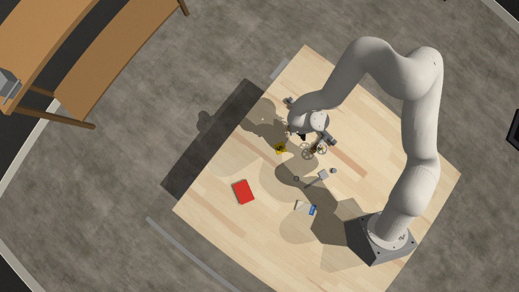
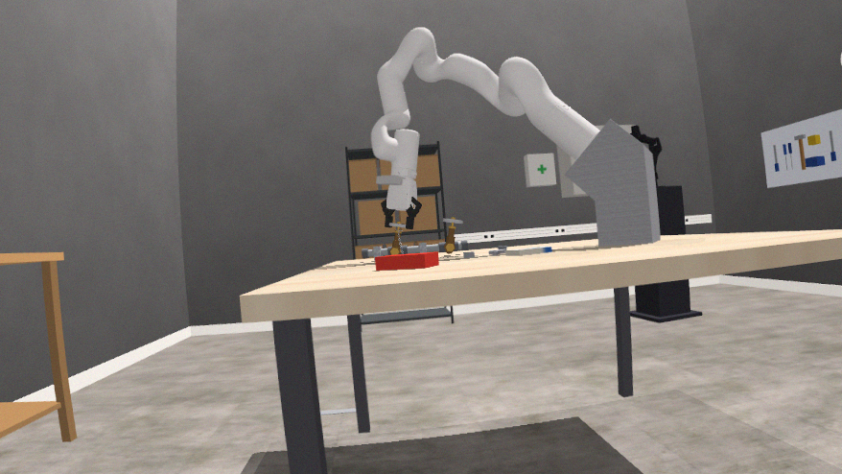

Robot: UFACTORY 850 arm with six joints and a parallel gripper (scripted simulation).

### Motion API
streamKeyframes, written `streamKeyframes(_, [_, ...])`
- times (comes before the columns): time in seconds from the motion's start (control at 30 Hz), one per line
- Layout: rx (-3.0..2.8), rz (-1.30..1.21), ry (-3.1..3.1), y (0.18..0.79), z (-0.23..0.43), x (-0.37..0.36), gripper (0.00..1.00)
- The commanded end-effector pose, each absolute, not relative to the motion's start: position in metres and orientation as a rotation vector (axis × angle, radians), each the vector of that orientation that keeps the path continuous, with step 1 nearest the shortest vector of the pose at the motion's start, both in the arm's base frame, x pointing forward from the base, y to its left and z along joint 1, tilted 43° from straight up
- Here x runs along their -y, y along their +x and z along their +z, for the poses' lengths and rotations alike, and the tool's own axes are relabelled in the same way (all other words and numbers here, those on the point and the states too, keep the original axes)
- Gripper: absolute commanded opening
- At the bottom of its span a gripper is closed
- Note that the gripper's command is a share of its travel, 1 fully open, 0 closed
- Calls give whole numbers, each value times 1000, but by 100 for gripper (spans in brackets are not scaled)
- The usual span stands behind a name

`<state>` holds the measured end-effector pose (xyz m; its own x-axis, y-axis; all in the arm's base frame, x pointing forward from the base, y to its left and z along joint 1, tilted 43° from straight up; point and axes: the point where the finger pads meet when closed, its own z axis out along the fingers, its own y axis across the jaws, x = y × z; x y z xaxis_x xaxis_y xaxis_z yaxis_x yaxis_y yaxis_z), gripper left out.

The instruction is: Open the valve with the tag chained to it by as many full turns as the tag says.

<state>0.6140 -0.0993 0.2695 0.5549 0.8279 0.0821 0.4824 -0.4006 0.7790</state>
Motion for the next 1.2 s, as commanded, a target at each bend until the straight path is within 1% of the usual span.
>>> streamKeyframes(0.0, [-774, 775, 2217, 614, 270, 99, 100])
streamKeyframes(0.13, [-546, 860, 2330, 614, 270, 99, 100])
streamKeyframes(0.2, [-546, 860, 2330, 614, 270, 99, 100])
streamKeyframes(0.23, [-372, 930, 2396, 614, 270, 99, 100])
streamKeyframes(0.63, [366, 1116, 2566, 614, 270, 99, 100])
streamKeyframes(0.7, [505, 1145, 2576, 614, 270, 99, 100])
streamKeyframes(0.77, [505, 1145, 2576, 614, 270, 99, 100])
streamKeyframes(0.8, [712, 1191, 2578, 614, 270, 99, 100])
streamKeyframes(1.17, [1441, 1314, 2471, 614, 270, 99, 100])
